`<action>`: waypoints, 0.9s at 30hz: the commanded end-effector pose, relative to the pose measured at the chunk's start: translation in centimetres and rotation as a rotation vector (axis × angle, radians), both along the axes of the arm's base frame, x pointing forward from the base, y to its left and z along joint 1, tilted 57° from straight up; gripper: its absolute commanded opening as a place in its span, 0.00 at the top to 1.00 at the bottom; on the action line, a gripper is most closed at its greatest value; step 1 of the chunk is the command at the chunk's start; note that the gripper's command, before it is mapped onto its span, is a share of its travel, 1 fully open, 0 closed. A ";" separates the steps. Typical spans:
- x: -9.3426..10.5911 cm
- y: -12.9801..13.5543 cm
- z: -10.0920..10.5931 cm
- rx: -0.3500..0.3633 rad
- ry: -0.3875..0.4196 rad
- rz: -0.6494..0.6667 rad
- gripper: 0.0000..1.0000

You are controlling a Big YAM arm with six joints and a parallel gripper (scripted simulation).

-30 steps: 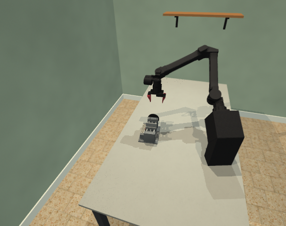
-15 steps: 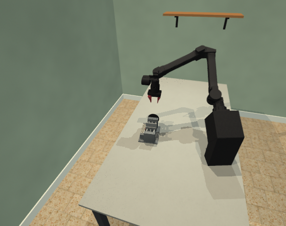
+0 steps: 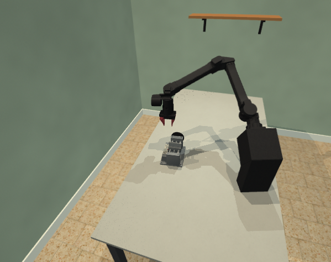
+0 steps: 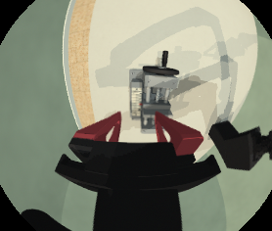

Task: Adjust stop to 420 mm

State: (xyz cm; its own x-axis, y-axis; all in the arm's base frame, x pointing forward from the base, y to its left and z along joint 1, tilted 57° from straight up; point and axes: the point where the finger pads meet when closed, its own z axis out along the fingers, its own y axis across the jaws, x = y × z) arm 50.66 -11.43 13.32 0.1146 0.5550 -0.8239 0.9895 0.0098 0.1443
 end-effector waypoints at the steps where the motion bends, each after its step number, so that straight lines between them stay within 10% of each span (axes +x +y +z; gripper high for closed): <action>1: 0.4 -0.8 2.0 0.001 -0.077 -0.024 0.47; 8: 0.5 -5.3 -2.8 0.000 -0.018 -0.011 0.47; 14: 2.2 -3.2 -0.2 -0.003 -0.077 0.030 0.47; 27: 1.5 -4.3 -2.0 -0.002 -0.038 0.007 0.47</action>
